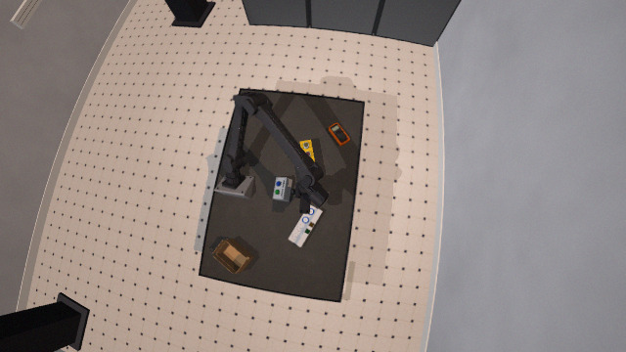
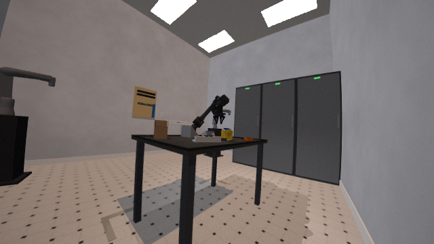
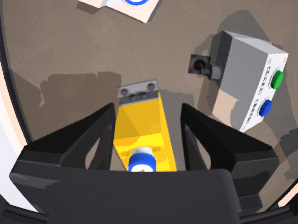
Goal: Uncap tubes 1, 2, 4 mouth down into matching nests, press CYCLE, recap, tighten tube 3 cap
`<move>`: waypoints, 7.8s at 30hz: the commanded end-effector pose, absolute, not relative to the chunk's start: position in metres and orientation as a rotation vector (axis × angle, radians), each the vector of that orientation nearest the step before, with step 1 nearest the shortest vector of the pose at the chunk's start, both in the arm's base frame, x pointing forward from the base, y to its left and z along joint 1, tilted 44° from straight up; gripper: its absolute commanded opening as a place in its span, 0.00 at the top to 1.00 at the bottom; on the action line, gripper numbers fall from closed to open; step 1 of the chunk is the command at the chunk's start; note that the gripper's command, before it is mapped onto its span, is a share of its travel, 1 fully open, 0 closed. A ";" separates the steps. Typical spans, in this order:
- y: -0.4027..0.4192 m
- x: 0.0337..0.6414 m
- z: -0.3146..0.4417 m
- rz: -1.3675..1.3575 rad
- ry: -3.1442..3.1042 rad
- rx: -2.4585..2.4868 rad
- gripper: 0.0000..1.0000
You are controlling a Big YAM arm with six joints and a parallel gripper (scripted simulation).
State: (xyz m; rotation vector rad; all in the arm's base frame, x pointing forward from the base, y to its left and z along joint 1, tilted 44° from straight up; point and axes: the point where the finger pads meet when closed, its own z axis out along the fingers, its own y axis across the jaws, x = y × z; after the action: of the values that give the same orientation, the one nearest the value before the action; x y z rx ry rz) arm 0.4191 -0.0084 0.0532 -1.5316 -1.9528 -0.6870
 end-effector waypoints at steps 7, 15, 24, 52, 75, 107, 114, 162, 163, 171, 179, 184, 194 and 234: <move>0.025 0.414 0.083 -0.473 -1.520 -1.905 0.51; 0.073 0.409 0.137 -0.450 -1.441 -1.947 0.51; 0.083 0.403 0.117 -0.420 -1.422 -1.945 0.51; 0.104 0.409 0.102 -0.445 -1.438 -1.946 0.51; 0.109 0.400 0.092 -0.425 -1.427 -1.943 0.51; 0.109 0.404 0.096 -0.617 -1.842 -1.636 1.00; 0.109 0.404 0.097 -0.738 -2.094 -1.383 1.00; 0.108 0.407 0.102 -1.214 -2.860 0.935 1.00; 0.108 0.407 0.102 -1.217 -2.856 0.994 1.00; 0.108 0.407 0.103 -1.221 -2.787 1.428 1.00; 0.108 0.408 0.103 -1.196 -2.648 1.893 1.00; 0.108 0.409 0.104 -1.164 -2.524 2.177 1.00; 0.108 0.407 0.103 -1.117 -2.335 2.496 1.00; 0.100 0.407 0.105 -1.208 -2.888 0.918 0.51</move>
State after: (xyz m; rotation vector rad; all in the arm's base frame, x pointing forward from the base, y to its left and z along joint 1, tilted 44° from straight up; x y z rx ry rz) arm 0.3981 0.1013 0.0987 1.2033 -2.8339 -1.2290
